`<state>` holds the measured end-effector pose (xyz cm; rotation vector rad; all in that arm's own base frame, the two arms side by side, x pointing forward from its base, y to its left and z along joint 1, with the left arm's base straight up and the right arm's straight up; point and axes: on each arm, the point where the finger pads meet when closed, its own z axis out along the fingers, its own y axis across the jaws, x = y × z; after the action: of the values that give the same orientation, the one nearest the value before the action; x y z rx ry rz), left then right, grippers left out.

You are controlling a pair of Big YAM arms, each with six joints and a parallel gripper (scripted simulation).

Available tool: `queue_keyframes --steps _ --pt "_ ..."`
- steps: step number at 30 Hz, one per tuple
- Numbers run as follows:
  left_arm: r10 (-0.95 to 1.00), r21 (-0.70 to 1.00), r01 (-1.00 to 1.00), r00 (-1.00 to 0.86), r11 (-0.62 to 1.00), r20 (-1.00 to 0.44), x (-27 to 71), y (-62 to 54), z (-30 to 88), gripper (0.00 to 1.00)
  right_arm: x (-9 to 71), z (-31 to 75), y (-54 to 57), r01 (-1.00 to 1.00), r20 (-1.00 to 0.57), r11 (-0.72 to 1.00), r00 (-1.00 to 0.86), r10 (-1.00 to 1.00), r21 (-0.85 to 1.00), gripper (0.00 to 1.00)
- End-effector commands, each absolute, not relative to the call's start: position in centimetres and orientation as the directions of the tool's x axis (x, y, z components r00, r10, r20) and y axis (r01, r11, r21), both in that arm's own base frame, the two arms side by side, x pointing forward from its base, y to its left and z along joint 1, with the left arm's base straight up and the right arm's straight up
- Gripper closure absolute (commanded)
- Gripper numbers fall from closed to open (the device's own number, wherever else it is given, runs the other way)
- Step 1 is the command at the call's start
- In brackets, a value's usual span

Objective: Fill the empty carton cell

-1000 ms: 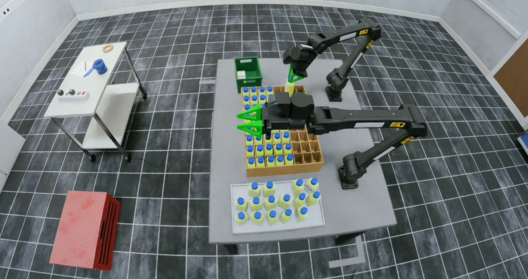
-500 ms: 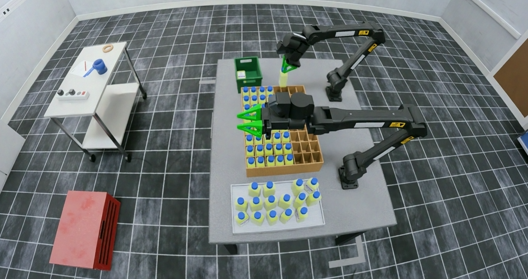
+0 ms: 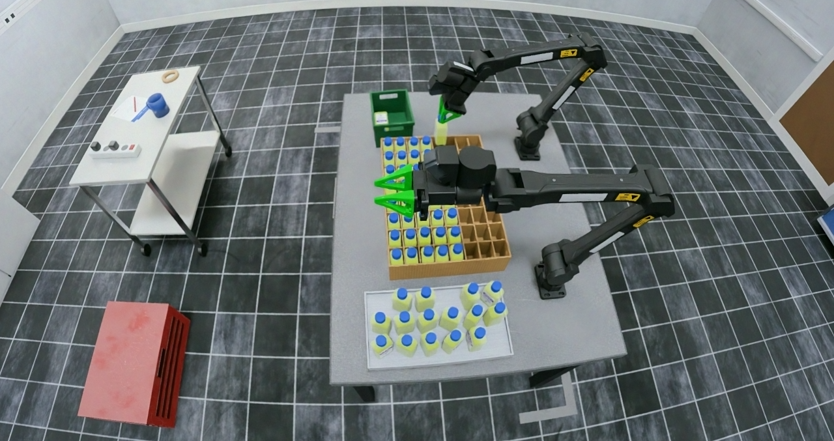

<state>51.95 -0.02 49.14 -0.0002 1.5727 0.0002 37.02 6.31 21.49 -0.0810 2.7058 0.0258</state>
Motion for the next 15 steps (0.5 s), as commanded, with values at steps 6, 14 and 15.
queue_keyframes --steps 6,14,15 --pt "0.01 0.01 0.001 0.082 1.0 -0.997 52.2 -0.3 54.0 0.58 38.0 21.2 6.6 -0.052 -0.477 0.999 -0.878 -0.041 0.01 0.71" --pt "0.01 0.01 0.001 0.082 1.0 -0.997 52.2 -0.3 54.0 0.58 39.2 22.8 7.0 -0.054 -0.493 0.998 -0.869 -0.041 0.013 0.71" --pt "0.01 0.01 0.001 0.082 1.0 -0.997 52.2 -0.3 54.0 0.58 40.0 24.1 7.2 -0.055 -0.522 0.998 -0.852 -0.037 0.018 0.71"
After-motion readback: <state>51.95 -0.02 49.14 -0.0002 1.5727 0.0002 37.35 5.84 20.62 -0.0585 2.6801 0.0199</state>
